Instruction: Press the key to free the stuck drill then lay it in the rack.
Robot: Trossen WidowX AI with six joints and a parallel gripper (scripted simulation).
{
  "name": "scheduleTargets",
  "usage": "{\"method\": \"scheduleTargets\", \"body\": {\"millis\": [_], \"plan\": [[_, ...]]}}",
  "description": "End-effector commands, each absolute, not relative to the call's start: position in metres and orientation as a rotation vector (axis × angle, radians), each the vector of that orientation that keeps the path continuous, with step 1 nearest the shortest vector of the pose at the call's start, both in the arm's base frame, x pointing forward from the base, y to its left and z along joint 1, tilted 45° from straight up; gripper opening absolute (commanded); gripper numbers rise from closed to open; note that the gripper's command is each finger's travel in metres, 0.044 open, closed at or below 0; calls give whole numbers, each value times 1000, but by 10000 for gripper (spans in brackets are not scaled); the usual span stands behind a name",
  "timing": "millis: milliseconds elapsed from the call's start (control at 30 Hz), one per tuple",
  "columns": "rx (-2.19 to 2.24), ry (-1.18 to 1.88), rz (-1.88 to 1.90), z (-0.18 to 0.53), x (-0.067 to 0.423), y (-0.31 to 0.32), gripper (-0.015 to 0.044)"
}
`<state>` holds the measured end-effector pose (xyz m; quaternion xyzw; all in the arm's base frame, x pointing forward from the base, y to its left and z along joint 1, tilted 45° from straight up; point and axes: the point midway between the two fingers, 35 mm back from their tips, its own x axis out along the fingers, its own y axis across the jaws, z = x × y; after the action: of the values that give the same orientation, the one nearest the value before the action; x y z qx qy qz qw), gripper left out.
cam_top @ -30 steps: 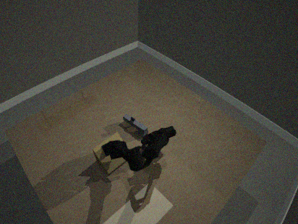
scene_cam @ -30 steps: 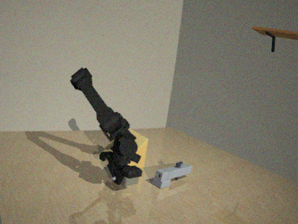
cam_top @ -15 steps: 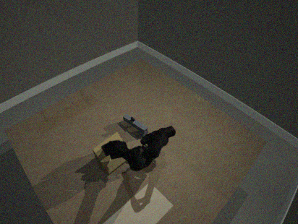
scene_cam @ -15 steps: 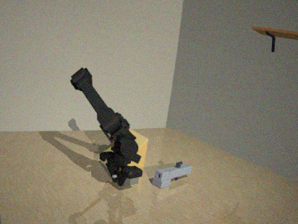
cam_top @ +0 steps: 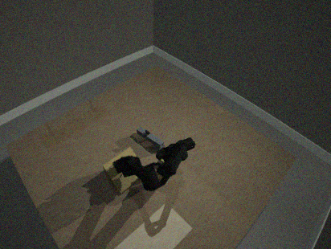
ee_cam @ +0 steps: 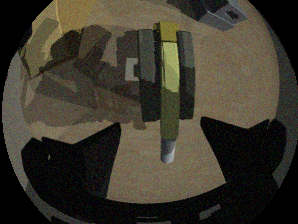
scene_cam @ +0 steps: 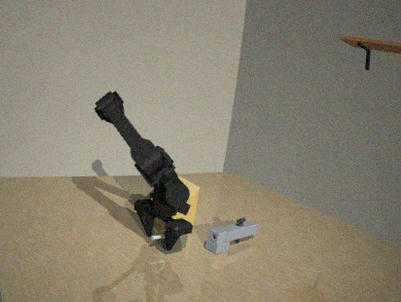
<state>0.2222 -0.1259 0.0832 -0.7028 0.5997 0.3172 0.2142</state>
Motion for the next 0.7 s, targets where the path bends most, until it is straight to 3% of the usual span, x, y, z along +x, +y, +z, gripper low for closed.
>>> {"method": "scheduleTargets", "body": {"millis": [0,467,667], "plan": [[-1944,1655,878,96,221,-113,440],[-1936,1648,877,123,220,-84,440],[-1660,1605,457,132,235,-60,440]]}}
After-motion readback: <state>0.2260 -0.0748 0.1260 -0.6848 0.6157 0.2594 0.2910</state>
